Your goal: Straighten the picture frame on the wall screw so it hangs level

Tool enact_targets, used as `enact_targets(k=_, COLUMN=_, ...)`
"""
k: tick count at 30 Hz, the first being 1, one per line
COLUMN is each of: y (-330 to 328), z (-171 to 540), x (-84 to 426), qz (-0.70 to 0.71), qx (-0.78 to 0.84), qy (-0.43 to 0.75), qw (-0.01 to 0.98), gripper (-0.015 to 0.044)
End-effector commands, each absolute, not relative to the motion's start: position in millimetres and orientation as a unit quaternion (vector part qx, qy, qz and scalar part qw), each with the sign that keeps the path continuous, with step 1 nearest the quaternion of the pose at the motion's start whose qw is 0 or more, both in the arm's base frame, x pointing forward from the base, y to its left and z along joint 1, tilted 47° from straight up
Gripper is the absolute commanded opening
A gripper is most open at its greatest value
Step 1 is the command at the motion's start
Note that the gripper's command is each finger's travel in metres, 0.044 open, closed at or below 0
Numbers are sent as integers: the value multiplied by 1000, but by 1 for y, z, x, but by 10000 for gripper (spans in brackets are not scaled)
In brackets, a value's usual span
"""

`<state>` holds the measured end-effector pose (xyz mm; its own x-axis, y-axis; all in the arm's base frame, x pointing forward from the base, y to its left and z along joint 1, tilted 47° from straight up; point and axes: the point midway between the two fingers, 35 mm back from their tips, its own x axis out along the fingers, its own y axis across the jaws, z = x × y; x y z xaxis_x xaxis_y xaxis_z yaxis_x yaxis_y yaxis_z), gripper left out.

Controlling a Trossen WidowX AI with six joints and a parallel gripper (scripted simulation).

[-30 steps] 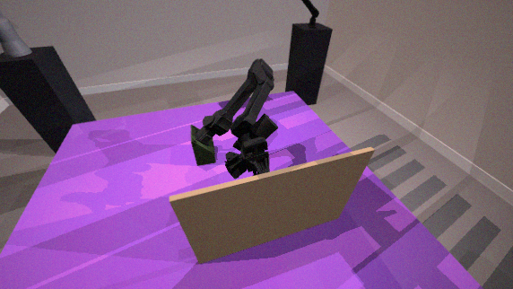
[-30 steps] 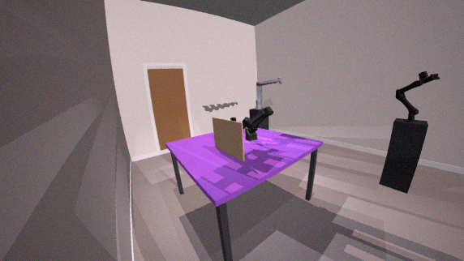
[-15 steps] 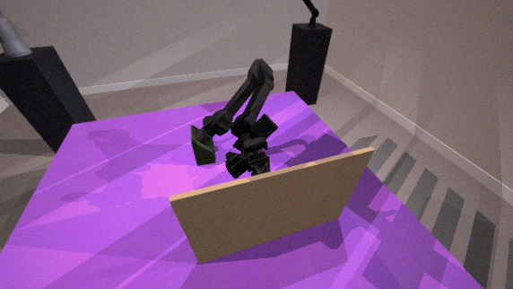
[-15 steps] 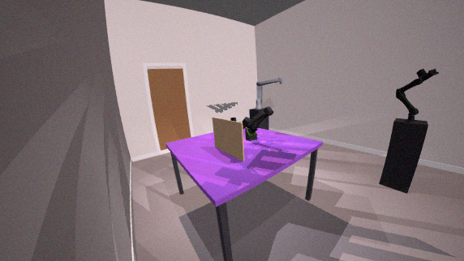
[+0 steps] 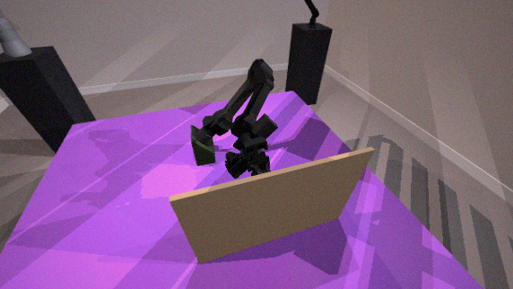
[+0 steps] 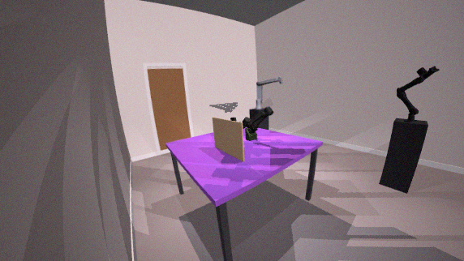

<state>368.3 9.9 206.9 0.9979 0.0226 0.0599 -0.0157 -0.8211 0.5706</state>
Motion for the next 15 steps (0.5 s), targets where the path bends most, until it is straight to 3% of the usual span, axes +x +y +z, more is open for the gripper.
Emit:
enact_targets(k=1, y=9, z=208, x=368, qz=32, qx=953, qy=2, qw=301, gripper=0)
enact_targets(k=15, y=5, z=210, x=368, qz=32, qx=953, qy=2, qw=301, gripper=0)
